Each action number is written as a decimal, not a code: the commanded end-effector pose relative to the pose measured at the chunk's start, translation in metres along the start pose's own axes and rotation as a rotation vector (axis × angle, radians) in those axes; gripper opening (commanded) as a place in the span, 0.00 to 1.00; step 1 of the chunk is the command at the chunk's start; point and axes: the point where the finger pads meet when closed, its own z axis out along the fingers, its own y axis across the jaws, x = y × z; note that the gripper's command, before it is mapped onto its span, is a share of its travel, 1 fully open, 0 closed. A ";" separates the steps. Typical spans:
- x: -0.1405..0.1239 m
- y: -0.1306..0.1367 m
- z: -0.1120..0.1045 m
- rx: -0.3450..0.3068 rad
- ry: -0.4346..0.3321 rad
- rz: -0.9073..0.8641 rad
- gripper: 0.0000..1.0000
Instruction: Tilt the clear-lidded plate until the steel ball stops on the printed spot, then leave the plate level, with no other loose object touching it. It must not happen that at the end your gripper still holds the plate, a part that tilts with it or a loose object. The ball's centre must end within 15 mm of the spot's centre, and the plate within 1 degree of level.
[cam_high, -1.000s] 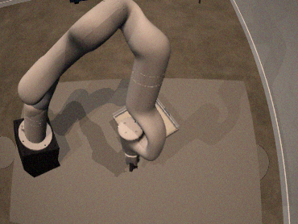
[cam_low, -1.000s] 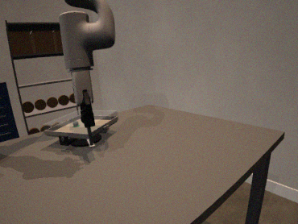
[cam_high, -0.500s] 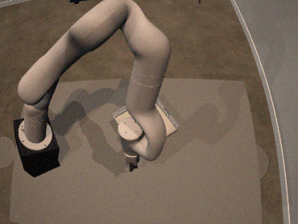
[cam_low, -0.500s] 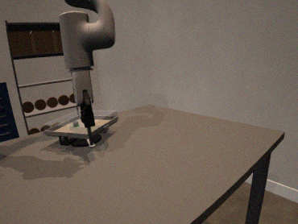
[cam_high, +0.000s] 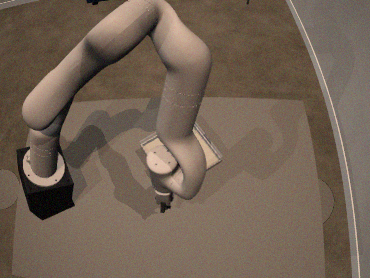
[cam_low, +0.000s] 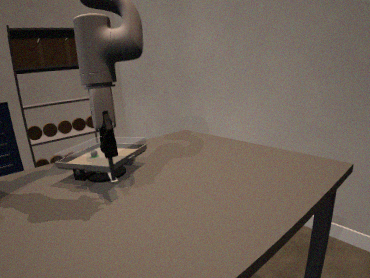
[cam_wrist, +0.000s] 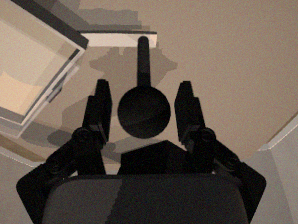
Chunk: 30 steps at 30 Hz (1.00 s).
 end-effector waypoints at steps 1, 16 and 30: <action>0.001 0.000 -0.002 0.000 0.001 0.000 0.61; 0.001 0.000 -0.018 0.000 0.001 0.000 0.61; 0.001 0.000 -0.040 0.000 0.001 0.000 0.61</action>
